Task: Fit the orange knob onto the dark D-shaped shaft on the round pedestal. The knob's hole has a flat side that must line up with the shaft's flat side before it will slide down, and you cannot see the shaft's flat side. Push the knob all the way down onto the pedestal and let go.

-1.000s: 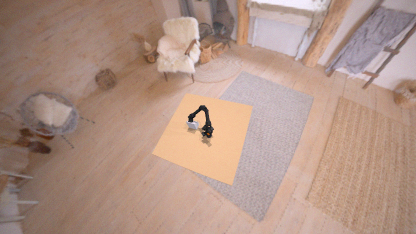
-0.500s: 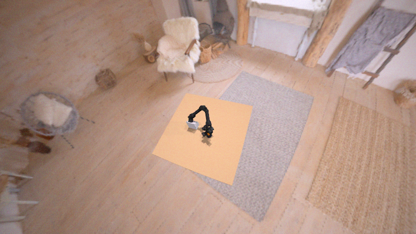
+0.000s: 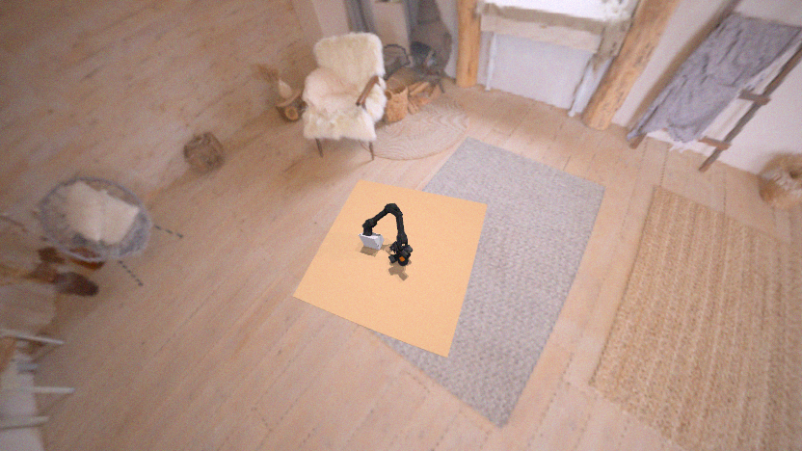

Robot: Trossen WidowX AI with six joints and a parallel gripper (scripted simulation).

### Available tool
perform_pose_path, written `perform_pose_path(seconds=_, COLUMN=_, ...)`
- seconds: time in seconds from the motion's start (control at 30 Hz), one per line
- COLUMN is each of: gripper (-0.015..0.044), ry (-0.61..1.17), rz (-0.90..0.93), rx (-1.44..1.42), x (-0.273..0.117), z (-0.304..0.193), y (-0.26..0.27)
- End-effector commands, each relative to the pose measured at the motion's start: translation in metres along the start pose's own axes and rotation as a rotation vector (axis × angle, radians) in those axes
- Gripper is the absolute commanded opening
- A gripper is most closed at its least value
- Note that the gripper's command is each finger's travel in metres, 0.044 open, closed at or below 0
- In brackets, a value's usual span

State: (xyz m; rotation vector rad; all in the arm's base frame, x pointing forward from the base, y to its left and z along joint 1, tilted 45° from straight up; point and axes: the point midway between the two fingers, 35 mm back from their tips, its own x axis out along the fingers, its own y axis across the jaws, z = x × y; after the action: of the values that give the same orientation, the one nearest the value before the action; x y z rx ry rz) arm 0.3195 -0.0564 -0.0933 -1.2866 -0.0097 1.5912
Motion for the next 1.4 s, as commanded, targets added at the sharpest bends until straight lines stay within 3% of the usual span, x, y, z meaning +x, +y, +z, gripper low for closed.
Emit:
perform_pose_path(seconds=0.0, gripper=0.0000, ry=0.000, rz=-0.004, rx=-0.004, x=0.002, z=0.000, y=0.000)
perform_pose_path(seconds=0.23, gripper=0.0000, ry=-0.001, rz=0.000, rx=0.000, x=0.001, z=0.000, y=0.000)
perform_pose_path(seconds=0.8, gripper=0.0440, ry=-0.001, rz=0.000, rx=0.000, x=0.001, z=0.000, y=0.000)
perform_pose_path(seconds=1.13, gripper=0.0440, ry=0.002, rz=0.001, rx=-0.002, x=-0.003, z=0.000, y=0.000)
perform_pose_path(seconds=1.27, gripper=0.0440, ry=0.039, rz=0.021, rx=-0.030, x=-0.078, z=-0.001, y=0.000)
perform_pose_path(seconds=1.37, gripper=0.0440, ry=0.045, rz=0.025, rx=-0.036, x=-0.095, z=0.001, y=0.000)
